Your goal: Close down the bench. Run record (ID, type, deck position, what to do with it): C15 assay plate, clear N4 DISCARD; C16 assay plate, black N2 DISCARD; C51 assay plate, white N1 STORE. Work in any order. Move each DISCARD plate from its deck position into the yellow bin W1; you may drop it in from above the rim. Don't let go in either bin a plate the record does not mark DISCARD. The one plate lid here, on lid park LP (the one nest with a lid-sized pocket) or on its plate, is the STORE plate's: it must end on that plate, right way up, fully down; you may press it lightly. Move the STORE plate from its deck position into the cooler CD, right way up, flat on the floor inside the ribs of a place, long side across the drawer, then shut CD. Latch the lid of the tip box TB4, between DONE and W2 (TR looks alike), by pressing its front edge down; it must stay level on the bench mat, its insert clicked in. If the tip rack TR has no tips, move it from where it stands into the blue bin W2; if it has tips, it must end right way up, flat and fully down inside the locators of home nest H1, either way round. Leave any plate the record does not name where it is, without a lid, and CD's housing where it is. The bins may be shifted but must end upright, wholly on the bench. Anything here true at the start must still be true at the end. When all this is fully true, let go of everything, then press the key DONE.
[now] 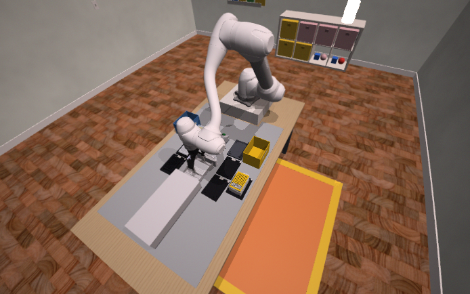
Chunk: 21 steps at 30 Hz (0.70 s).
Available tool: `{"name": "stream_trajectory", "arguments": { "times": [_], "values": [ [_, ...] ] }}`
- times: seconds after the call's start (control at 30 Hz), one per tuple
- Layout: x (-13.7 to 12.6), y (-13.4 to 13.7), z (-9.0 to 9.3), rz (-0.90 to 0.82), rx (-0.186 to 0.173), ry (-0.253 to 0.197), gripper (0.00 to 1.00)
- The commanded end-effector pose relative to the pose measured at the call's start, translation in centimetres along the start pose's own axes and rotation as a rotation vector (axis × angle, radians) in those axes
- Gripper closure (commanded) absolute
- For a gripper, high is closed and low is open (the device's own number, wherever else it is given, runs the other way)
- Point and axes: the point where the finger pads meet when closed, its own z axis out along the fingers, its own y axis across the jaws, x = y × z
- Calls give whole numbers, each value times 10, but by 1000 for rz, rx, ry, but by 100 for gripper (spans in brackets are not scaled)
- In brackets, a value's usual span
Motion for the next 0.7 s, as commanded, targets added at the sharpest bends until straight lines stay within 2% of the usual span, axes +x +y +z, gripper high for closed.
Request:
{"name": "stream_trajectory", "arguments": {
  "times": [0.0, 0.67],
  "values": [
    [2, 2, -9, 0, -3, 1, 34],
    [2, 2, -33, 0, -3, 1, 34]
  ]
}}
